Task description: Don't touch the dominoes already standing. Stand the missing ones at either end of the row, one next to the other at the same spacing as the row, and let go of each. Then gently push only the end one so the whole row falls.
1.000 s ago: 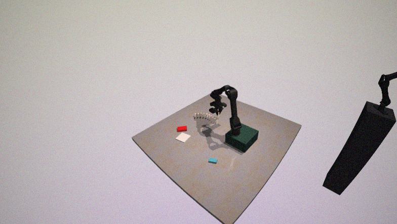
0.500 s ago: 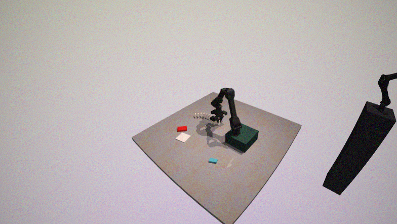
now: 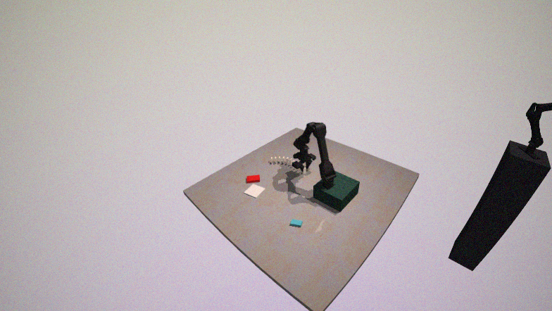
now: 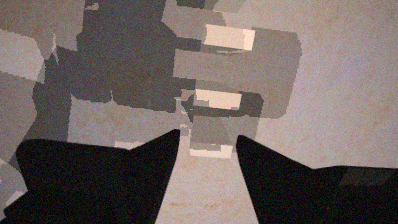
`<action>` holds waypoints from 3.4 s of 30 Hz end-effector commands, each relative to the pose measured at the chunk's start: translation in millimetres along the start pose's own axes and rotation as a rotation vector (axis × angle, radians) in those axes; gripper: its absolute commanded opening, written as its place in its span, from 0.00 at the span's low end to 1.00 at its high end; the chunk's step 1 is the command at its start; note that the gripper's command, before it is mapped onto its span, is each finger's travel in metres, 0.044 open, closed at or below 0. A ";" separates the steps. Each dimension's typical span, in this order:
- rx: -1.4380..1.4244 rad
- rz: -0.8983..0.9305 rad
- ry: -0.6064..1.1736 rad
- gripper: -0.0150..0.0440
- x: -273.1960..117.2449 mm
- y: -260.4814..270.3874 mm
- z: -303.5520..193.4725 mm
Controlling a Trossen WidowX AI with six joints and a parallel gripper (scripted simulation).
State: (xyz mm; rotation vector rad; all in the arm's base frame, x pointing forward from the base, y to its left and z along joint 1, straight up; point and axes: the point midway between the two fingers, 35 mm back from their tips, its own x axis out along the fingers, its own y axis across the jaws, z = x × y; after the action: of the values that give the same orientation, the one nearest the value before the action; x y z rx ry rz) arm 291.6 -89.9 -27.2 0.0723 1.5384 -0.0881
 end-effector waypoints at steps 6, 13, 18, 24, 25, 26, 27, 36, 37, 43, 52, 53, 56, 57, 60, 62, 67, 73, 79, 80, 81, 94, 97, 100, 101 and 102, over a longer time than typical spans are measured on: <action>0.007 0.003 0.000 0.97 0.5 0.4 -0.1; 0.004 0.002 -0.001 1.00 -44.2 -1.4 7.4; 0.000 0.000 -0.001 1.00 -127.2 -0.7 1.2; 0.000 0.000 -0.001 1.00 -130.4 -0.6 0.5; -0.016 0.000 -0.001 0.96 -129.7 -0.6 0.2; -0.065 0.000 0.000 0.91 -127.7 -0.7 -0.7; -0.146 0.000 0.000 0.87 -124.3 -0.8 -2.3; -1.027 0.002 0.000 0.47 -88.2 -1.1 -22.3; -1.125 0.003 0.000 0.42 -84.3 -1.0 -24.9; -1.564 0.004 -0.001 0.25 -67.1 -0.3 -37.3; -1.564 0.004 -0.001 0.25 -67.1 -0.3 -37.3; -1.564 0.004 -0.001 0.25 -67.1 -0.3 -37.3; -1.564 0.004 -0.001 0.25 -67.1 -0.3 -37.3; -1.564 0.004 -0.001 0.25 -67.1 -0.3 -37.3; -1.564 0.004 -0.001 0.25 -67.1 -0.3 -37.3; -1.564 0.004 -0.001 0.25 -67.1 -0.3 -37.3; -1.564 0.004 -0.001 0.25 -67.1 -0.3 -37.3; -1.564 0.004 -0.001 0.25 -67.1 -0.3 -37.3; -1.564 0.004 -0.001 0.25 -67.1 -0.3 -37.3; -1.564 0.004 -0.001 0.25 -67.1 -0.3 -37.3; -1.564 0.004 -0.001 0.25 -67.1 -0.3 -37.3; -1.564 0.004 -0.001 0.25 -64.4 -0.4 -36.9; -1.564 0.004 -0.001 0.25 -25.9 -0.4 -34.6; -1.564 0.005 0.000 0.25 10.9 0.9 -38.3; -1.564 0.005 0.000 0.25 13.3 1.1 -38.8; -1.564 0.005 0.000 0.25 13.3 1.1 -38.8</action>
State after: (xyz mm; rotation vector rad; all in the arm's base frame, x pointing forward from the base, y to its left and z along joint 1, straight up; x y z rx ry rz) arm 255.6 -86.5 -29.7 -1.1445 1.2481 1.1023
